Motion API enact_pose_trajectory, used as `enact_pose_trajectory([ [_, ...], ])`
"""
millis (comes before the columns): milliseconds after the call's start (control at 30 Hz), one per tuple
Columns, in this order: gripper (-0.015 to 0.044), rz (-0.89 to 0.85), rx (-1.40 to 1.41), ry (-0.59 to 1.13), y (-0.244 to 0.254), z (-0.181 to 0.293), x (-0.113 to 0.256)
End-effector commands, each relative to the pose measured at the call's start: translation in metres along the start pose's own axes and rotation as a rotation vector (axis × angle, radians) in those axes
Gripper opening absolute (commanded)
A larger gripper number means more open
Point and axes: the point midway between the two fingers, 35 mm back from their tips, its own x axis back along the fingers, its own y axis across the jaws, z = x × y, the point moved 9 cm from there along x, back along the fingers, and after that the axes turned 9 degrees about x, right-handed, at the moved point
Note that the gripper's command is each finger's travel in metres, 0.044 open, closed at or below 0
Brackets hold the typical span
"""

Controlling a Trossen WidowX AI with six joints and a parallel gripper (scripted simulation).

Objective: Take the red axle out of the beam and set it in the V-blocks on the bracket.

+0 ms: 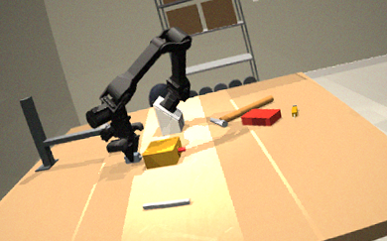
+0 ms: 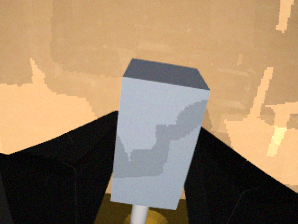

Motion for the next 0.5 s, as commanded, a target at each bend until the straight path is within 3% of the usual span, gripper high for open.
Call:
enact_pose_trajectory([
  [0, 0.0000, -0.002, 0.001, -0.003, -0.001, -0.020, 0.000],
  [467, 0.0000, -0.002, 0.001, -0.005, -0.002, -0.027, 0.012],
])
